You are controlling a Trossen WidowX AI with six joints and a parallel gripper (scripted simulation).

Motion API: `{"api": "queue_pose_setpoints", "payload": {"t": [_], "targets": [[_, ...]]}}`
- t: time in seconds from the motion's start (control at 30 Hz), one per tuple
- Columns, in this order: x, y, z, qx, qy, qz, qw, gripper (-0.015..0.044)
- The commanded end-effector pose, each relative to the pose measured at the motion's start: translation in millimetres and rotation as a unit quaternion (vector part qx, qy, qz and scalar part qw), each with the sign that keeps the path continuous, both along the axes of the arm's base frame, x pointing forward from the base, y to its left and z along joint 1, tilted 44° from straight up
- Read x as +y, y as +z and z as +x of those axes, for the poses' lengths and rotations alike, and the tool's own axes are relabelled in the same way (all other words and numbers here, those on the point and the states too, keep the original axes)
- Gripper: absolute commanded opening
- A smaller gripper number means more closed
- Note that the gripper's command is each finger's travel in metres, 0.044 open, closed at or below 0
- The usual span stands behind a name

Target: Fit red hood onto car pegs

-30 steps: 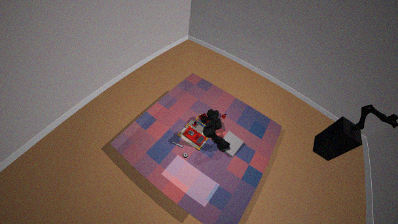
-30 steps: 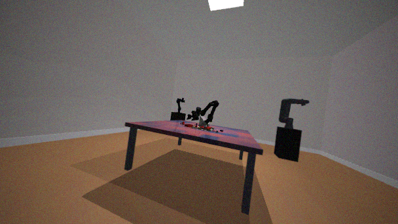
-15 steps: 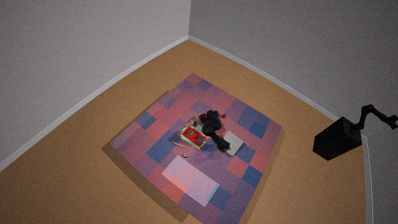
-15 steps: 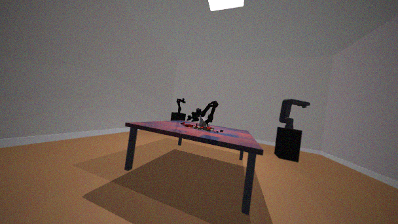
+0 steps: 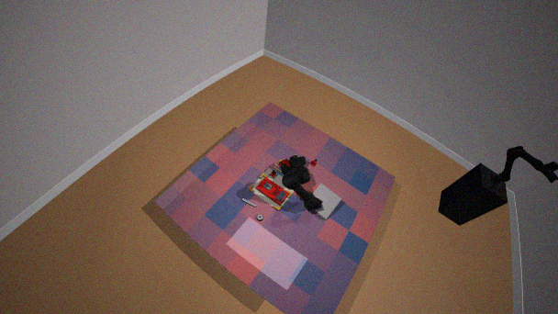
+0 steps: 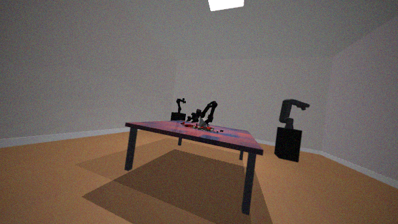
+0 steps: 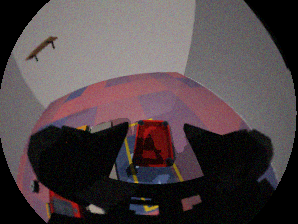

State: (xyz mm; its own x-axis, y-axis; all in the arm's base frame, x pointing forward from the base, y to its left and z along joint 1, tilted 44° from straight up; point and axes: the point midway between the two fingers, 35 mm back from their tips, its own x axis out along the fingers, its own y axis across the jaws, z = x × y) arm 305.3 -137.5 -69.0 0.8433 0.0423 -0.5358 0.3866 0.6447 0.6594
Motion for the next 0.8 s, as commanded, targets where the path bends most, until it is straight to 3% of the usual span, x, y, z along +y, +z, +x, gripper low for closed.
{"api": "queue_pose_setpoints", "payload": {"t": [0.0,0.77], "targets": [[5,-4,-1,0.004,0.000,0.003,1.000,0.0440],[19,-16,0,0.001,0.000,0.002,1.000,0.0440]]}}
